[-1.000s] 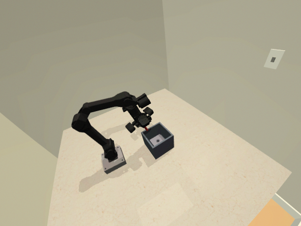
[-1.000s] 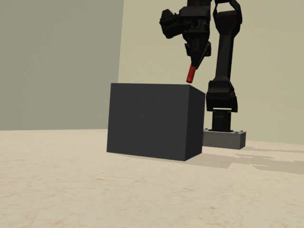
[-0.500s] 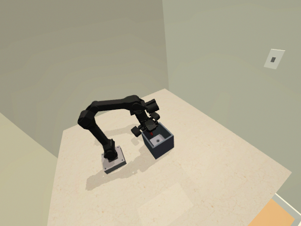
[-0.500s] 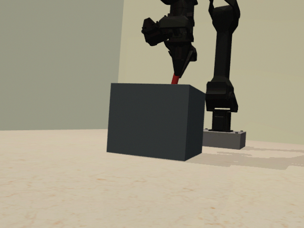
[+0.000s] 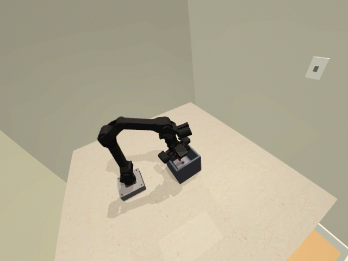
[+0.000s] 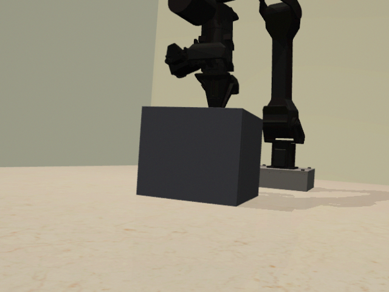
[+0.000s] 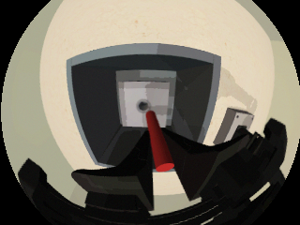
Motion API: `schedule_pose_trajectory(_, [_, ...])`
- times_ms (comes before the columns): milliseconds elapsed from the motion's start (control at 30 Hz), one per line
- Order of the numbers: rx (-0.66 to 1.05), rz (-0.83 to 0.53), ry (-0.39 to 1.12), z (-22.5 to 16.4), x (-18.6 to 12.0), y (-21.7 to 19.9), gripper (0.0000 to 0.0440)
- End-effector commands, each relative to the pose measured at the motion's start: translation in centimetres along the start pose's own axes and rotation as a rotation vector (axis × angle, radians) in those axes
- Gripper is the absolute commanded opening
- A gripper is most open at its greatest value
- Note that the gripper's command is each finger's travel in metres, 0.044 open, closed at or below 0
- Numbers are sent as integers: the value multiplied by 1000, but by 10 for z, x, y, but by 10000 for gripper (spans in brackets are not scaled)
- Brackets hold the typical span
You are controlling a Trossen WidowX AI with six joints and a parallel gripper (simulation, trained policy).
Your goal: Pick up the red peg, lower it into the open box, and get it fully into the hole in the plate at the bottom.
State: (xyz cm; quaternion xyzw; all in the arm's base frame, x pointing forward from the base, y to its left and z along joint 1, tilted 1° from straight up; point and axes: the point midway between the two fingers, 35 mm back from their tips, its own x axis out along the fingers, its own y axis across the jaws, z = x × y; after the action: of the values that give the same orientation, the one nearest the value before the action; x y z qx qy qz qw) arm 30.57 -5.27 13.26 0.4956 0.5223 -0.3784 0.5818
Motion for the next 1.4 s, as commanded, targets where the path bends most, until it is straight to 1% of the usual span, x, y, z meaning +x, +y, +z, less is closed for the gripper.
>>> schedule_pose_trajectory(0, [-12, -12, 26, 0, 14, 0, 0])
schedule_pose_trajectory(567, [-91, -39, 52, 5, 59, 7, 3])
schedule_pose_trajectory(600, [-95, -41, 50, 6, 61, 8, 12])
schedule_pose_trajectory(767, [-113, -60, 62, 5, 66, 8, 104])
schedule_pose_trajectory(833, [-115, -69, 72, 4, 67, 8, 118])
schedule_pose_trajectory(1233, [-101, -30, 123, 12, 47, 19, 115])
schedule_pose_trajectory(1367, [-96, 3, 144, 14, 37, 25, 129])
